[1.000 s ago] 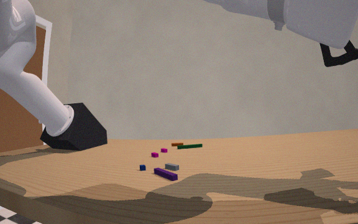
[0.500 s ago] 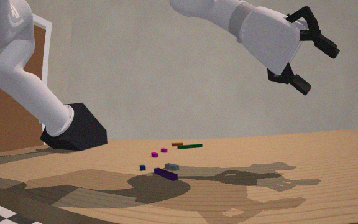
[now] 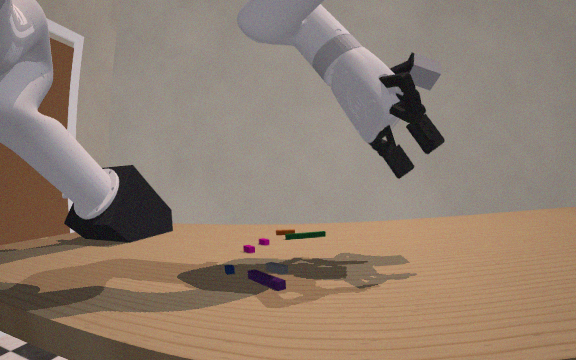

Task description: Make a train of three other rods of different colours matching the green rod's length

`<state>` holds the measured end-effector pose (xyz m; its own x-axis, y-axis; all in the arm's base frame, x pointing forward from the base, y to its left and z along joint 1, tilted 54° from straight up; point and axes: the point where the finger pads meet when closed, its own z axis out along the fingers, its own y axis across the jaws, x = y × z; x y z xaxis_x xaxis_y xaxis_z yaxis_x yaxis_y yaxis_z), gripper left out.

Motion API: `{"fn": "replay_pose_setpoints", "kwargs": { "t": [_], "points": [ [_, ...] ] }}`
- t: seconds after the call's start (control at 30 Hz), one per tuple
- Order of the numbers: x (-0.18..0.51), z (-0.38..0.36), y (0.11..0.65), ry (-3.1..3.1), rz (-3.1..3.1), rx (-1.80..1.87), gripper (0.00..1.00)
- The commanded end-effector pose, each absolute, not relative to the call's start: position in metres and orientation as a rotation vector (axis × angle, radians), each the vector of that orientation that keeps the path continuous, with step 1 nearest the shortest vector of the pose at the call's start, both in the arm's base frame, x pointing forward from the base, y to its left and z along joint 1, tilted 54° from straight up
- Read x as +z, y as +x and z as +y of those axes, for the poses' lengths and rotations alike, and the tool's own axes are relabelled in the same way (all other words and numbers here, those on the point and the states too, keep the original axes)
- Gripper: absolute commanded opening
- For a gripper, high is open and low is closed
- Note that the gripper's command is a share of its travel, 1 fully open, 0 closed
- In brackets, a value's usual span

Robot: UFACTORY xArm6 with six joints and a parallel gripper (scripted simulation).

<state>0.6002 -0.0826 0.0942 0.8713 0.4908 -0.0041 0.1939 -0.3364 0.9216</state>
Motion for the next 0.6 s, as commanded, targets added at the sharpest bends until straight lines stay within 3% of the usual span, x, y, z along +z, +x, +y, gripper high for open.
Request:
{"fn": "replay_pose_setpoints", "kwargs": {
  "t": [0.0, 0.23, 0.57],
  "points": [
    [0.072, -0.073, 0.562, 2.001, 0.43, 0.299, 1.0],
    [0.05, -0.066, 0.522, 2.069, 0.344, 0.248, 1.0],
    [0.011, -0.055, 0.425, 2.17, 0.126, 0.112, 1.0]
  ]
}}
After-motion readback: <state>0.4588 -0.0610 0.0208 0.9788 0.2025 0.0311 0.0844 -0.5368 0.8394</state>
